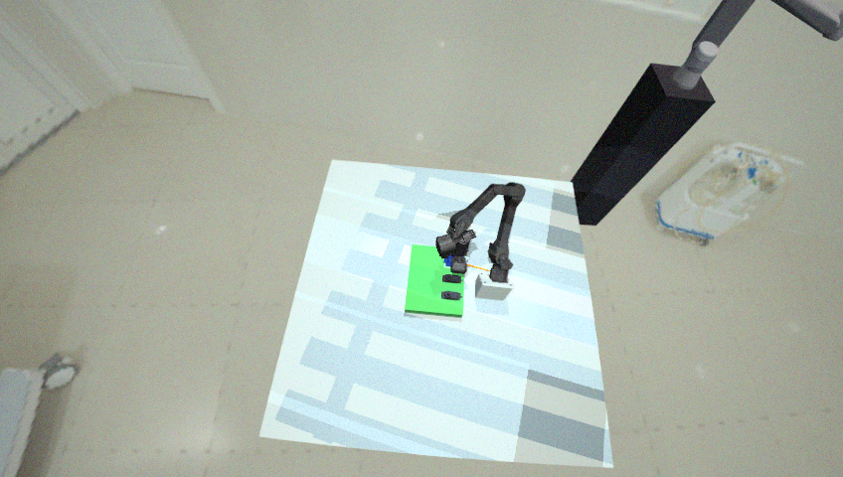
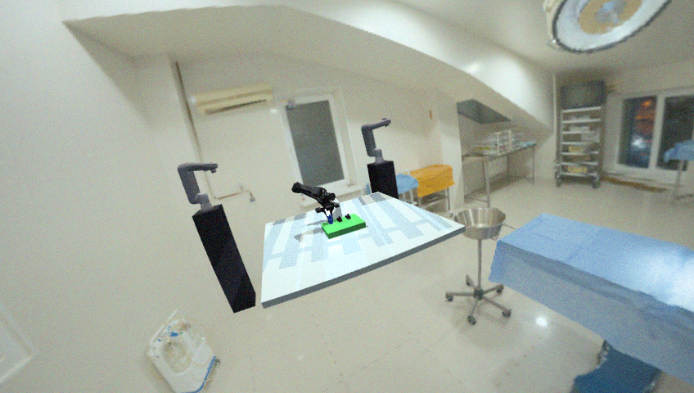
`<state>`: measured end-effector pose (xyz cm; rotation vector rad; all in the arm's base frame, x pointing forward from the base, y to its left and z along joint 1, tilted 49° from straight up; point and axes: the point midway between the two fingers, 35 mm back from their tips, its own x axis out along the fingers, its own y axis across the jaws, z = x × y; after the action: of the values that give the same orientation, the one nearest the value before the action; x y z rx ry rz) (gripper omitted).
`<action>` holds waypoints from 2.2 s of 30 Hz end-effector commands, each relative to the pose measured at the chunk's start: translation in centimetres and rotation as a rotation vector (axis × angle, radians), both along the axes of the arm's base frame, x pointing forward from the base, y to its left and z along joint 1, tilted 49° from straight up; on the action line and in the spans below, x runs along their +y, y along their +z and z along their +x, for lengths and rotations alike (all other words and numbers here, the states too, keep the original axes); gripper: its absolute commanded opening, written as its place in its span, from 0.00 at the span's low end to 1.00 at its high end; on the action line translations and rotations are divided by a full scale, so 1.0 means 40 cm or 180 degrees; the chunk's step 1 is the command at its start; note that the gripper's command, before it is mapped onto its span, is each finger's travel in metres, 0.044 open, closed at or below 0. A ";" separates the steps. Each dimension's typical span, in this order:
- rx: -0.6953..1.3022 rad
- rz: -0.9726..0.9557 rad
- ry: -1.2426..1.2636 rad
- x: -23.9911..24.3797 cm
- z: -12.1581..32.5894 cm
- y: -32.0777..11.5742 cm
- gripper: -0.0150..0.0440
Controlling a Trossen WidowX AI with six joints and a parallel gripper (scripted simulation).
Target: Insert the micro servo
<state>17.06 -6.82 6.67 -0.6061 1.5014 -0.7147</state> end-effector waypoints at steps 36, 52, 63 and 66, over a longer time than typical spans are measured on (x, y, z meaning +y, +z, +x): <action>-0.0007 -0.0022 0.0021 -0.069 -0.007 -0.061 0.34; -0.0005 -0.0016 0.0021 -0.003 -0.002 -0.003 0.57; -0.0020 -0.0013 0.0032 0.059 0.184 0.073 1.00; -0.0023 -0.0010 0.0024 0.086 0.246 0.095 1.00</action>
<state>25.16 -4.25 10.03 -0.6167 1.4827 -0.7130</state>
